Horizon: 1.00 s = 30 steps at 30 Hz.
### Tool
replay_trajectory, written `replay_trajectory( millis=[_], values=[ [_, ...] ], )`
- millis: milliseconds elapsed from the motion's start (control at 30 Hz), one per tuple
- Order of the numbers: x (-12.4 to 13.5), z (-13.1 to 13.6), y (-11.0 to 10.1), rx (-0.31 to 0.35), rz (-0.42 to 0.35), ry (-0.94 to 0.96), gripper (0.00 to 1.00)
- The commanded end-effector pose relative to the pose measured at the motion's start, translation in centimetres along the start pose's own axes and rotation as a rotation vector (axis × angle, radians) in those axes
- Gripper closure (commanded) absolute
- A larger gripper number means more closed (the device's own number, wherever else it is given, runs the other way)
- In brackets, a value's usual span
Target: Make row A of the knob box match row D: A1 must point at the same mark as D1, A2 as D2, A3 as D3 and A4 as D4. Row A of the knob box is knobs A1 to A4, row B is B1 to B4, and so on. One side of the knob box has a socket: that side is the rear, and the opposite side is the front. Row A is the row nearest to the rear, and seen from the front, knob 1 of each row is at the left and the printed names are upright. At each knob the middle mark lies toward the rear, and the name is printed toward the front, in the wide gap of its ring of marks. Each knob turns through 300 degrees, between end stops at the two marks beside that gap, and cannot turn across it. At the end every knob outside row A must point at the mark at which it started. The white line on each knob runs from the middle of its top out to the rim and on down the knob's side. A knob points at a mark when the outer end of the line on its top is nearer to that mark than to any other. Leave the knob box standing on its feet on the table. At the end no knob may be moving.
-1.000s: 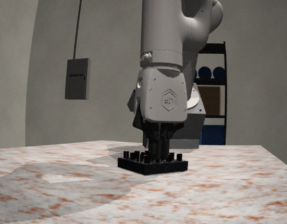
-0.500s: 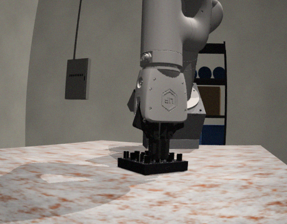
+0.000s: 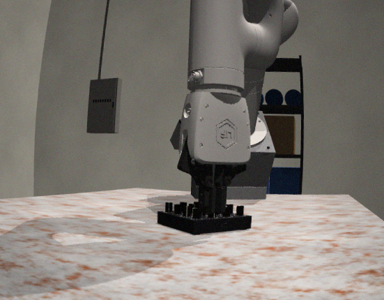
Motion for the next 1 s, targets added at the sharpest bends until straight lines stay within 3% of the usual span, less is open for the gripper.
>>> replay_trajectory(
  millis=[0, 967],
  values=[
    [0.03, -0.04, -0.03, -0.001, -0.001, -0.003, 0.92],
    [0.03, -0.04, -0.03, -0.001, 0.000, -0.243, 0.92]
  ],
)
Point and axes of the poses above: the point where the finger pads meet when closed, its own y axis out along the fingers, its own z axis across the jaws, x = y × z, the point moved 1 cm from there along -y, back along the fingers, and after that the axes turned 10 degrees about -y, right-handed, at the moved point
